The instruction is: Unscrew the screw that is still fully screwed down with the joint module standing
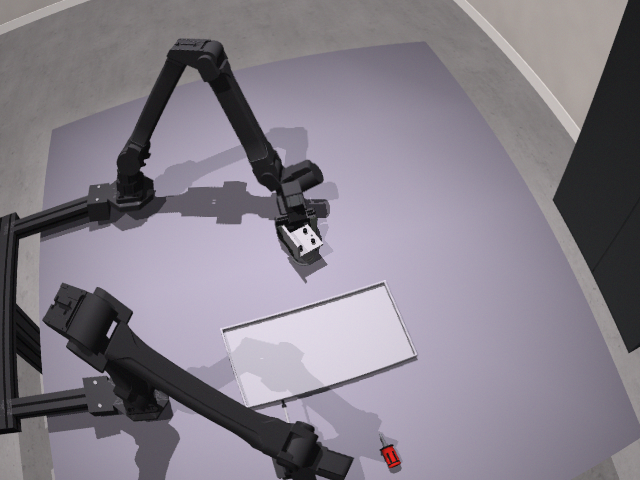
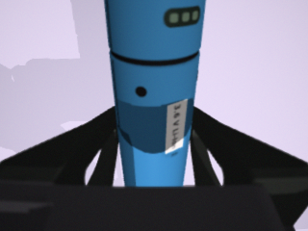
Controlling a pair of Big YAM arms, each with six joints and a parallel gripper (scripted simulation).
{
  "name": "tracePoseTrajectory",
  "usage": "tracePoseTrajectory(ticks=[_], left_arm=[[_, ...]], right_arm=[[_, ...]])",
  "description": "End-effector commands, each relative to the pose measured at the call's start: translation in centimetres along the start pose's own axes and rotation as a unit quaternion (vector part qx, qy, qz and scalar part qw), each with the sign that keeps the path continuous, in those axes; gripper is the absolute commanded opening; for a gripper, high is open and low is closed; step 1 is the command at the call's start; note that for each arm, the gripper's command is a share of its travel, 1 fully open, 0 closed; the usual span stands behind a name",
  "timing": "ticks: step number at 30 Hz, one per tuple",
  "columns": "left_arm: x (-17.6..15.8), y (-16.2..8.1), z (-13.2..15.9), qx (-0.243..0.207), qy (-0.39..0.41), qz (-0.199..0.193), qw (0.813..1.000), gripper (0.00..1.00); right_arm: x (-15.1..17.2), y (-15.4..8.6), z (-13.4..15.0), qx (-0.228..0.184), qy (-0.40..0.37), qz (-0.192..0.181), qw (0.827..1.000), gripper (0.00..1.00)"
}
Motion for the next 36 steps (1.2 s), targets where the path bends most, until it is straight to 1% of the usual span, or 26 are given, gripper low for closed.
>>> tracePoseTrajectory(ticks=[1,2,5,7,11,14,17,19,22,23,24,27,29,32,34,36], left_arm=[[1.3,0.1,0.2,-0.004,0.009,-0.008,1.000,0.59],[1.3,0.1,0.2,-0.004,0.009,-0.008,1.000,0.59],[1.3,0.1,0.2,-0.004,0.009,-0.008,1.000,0.59],[1.3,0.1,0.2,-0.004,0.009,-0.008,1.000,0.59],[1.3,0.1,0.2,-0.004,0.009,-0.008,1.000,0.59],[1.3,0.1,0.2,-0.004,0.009,-0.008,1.000,0.59],[1.3,0.1,0.2,-0.004,0.009,-0.008,1.000,0.59],[1.3,0.1,0.2,-0.004,0.009,-0.008,1.000,0.59],[1.3,0.1,0.2,-0.004,0.009,-0.008,1.000,0.59],[1.3,0.1,0.2,-0.004,0.009,-0.008,1.000,0.59],[1.3,0.1,0.2,-0.004,0.009,-0.008,1.000,0.59],[1.3,0.1,0.2,-0.004,0.009,-0.008,1.000,0.59],[1.3,0.1,0.2,-0.004,0.009,-0.008,1.000,0.59],[1.3,0.1,0.2,-0.004,0.009,-0.008,1.000,0.59],[1.3,0.1,0.2,-0.004,0.009,-0.008,1.000,0.59],[1.3,0.1,0.2,-0.004,0.009,-0.008,1.000,0.59]], right_arm=[[1.1,-1.5,-1.8,-0.026,0.002,-0.026,0.999,0.42],[1.3,-2.1,-1.9,-0.031,0.001,-0.031,0.999,0.42],[1.3,-2.1,-1.9,-0.031,0.001,-0.031,0.999,0.42],[0.1,0.8,-0.7,-0.006,0.001,-0.006,1.000,0.42],[0.6,1.2,-1.2,-0.012,0.001,-0.012,1.000,0.42],[0.1,2.3,-0.7,-0.006,0.001,-0.006,1.000,0.42],[0.5,2.5,-1.2,-0.011,0.001,-0.011,1.000,0.42],[1.0,0.8,-1.7,-0.027,0.002,-0.027,0.999,0.42],[1.0,0.8,-1.7,-0.027,0.002,-0.027,0.999,0.42],[0.4,2.4,-1.0,-0.014,0.001,-0.014,1.000,0.42],[0.1,3.3,-0.7,-0.006,0.001,-0.006,1.000,0.42],[0.5,3.6,-1.1,-0.010,0.001,-0.010,1.000,0.42],[0.2,4.3,-0.8,-0.007,0.001,-0.007,1.000,0.42],[0.5,4.6,-1.2,-0.011,0.001,-0.011,1.000,0.42],[0.2,5.3,-0.9,-0.008,0.001,-0.008,1.000,0.42],[1.1,3.4,-1.8,-0.027,0.001,-0.027,0.999,0.42]])
Point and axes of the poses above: on each arm, the point where the finger pads meet when closed, its own y axis out along the fingers, its own x axis across the jaws, z = x × y, the point moved 3 cm from there along -y, back along the fingers, and after that the axes turned 9 degrees about -y, right-handed, at the moved point
